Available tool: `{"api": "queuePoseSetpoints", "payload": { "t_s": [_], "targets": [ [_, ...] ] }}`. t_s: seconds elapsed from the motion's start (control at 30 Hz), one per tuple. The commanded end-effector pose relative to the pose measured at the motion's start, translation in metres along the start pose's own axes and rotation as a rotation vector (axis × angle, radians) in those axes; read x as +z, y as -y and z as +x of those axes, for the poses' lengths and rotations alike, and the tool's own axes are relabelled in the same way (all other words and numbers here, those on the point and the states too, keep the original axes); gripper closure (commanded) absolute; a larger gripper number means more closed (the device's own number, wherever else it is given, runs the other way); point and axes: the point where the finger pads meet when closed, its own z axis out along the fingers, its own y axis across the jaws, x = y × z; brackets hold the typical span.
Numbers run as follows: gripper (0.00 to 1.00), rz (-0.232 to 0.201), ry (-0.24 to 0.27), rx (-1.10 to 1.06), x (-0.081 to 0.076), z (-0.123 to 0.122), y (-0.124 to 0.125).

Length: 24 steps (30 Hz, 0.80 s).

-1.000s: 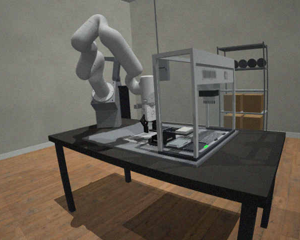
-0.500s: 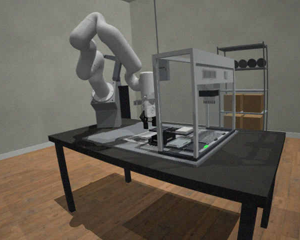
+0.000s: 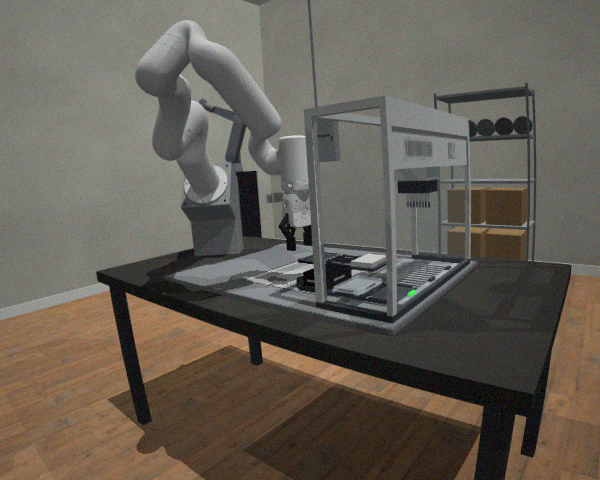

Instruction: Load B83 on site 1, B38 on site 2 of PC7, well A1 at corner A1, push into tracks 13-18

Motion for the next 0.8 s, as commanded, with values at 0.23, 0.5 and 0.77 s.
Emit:
{"api": "queuePoseSetpoints", "payload": {
  "t_s": [0.23,0.5,0.77],
  "targets": [
    [0.18,0.0,0.001,0.0,-0.019,-0.001,0.0],
    [0.18,0.0,0.001,0.0,-0.029,-0.001,0.0],
    [0.18,0.0,0.001,0.0,-0.042,-0.001,0.0]
  ]
}}
